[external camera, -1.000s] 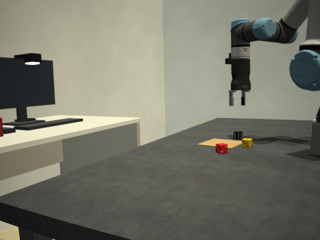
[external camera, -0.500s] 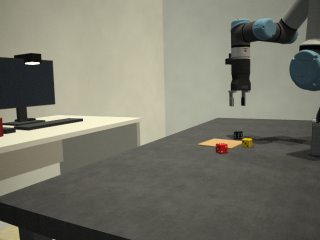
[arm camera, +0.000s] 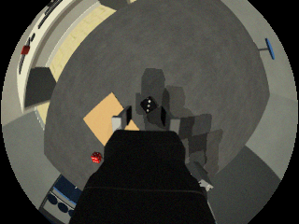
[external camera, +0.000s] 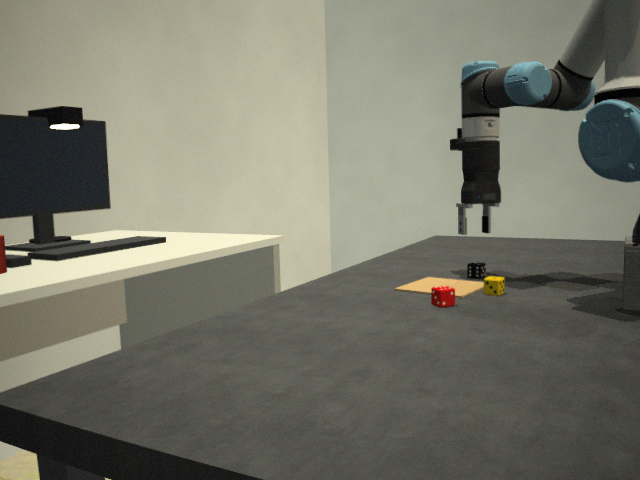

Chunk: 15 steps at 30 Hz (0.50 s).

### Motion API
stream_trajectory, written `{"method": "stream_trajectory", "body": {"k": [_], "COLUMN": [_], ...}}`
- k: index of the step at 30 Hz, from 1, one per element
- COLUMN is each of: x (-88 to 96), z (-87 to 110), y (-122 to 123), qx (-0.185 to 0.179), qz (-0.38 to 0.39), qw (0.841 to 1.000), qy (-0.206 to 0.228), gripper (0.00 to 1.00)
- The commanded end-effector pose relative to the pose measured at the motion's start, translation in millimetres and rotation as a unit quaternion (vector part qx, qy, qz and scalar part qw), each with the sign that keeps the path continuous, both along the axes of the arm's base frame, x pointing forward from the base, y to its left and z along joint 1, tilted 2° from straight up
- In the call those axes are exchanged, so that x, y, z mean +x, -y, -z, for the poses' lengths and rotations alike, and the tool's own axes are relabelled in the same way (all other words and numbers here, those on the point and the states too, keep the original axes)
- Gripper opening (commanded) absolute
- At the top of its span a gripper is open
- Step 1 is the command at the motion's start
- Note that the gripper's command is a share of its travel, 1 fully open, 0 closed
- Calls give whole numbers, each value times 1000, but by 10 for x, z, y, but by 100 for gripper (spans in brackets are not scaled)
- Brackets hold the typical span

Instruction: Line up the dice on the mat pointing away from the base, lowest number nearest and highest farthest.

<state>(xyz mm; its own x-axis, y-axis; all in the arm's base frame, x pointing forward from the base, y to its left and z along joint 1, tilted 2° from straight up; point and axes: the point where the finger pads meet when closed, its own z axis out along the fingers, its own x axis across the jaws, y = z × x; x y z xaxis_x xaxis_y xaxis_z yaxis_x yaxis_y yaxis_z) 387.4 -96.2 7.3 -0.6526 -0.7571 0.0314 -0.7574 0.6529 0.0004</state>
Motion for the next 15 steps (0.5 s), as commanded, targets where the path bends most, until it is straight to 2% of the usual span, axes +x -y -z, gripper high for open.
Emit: {"method": "stream_trajectory", "body": {"k": [1,8,15], "x": [5,6,6], "z": [217,455,515], "y": [5,8,9], "qx": [-1,-1,-1], "qz": [0,0,0], "qw": [1000,1000,1000], "qy": [1,1,1], "gripper": [100,100,100]}}
